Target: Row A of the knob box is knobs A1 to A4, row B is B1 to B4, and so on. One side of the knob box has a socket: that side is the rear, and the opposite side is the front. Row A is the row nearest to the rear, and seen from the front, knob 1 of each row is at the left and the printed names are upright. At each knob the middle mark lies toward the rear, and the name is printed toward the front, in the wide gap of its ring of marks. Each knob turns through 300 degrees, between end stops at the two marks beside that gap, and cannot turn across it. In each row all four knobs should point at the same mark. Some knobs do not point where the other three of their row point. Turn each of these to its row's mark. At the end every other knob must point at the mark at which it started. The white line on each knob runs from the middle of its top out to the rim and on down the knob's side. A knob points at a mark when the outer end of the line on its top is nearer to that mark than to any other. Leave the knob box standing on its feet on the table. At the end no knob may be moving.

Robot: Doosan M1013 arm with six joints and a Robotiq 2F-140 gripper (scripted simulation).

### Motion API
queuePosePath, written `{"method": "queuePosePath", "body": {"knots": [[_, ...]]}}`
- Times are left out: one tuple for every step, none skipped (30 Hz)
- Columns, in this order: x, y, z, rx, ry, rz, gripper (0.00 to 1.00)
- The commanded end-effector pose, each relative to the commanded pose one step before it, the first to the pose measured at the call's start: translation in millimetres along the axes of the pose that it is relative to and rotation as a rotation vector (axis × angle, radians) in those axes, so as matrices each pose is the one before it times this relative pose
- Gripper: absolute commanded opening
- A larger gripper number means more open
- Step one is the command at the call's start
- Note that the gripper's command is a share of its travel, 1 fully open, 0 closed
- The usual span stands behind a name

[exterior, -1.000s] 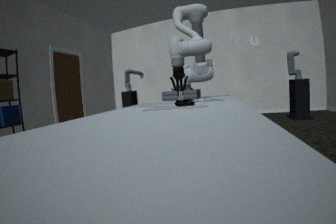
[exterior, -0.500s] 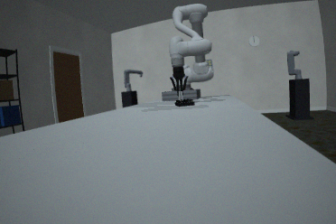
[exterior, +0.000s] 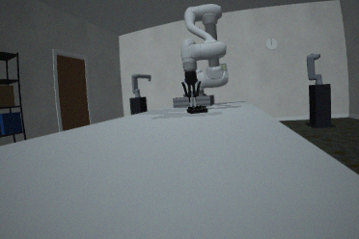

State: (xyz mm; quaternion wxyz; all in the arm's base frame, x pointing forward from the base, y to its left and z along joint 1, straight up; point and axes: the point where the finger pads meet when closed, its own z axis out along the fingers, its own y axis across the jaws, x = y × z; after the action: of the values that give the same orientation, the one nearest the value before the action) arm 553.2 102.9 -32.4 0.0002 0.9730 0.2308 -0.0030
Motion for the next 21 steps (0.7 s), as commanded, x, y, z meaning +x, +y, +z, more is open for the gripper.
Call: {"method": "queuePosePath", "body": {"knots": [[0.03, -0.04, -0.1, 0.00015, 0.00017, -0.00003, 0.12], [0.0, 0.0, 0.0, 0.0, 0.0, 0.0, 0.12], [0.0, 0.0, 0.0, 0.0, 0.0, 0.0, 0.12], [0.0, 0.0, 0.0, 0.0, 0.0, 0.0, 0.12], [0.0, 0.0, 0.0, 0.0, 0.0, 0.0, 0.12], [0.0, 0.0, 0.0, 0.0, 0.0, 0.0, 0.12], [0.0, 0.0, 0.0, 0.0, 0.0, 0.0, 0.12], [0.0, 0.0, -0.02, 0.0, 0.0, 0.0, 0.12], [0.0, 0.0, -0.16, 0.0, 0.0, 0.0, 0.12], [0.0, 0.0, -0.4, 0.0, 0.0, 0.0, 0.12], [0.0, 0.0, -0.72, 0.0, 0.0, 0.0, 0.12], [0.0, 0.0, -1.07, 0.0, 0.0, 0.0, 0.12], [0.0, 0.0, -1.44, 0.0, 0.0, 0.0, 0.12], [0.0, 0.0, 0.0, 0.0, 0.0, 0.0, 0.12], [0.0, 0.0, 0.0, 0.0, 0.0, 0.0, 0.12], [0.0, 0.0, -1.8, 0.0, 0.0, 0.0, 0.12], [0.0, 0.0, -2.14, 0.0, 0.0, 0.0, 0.12], [0.0, 0.0, -2.43, 0.0, 0.0, 0.0, 0.12], [0.0, 0.0, -2.68, 0.0, 0.0, 0.0, 0.12], [0.0, 0.0, -2.85, 0.0, 0.0, 0.0, 0.12], [0.0, 0.0, -2.94, 0.0, 0.0, 0.0, 0.12]]}}
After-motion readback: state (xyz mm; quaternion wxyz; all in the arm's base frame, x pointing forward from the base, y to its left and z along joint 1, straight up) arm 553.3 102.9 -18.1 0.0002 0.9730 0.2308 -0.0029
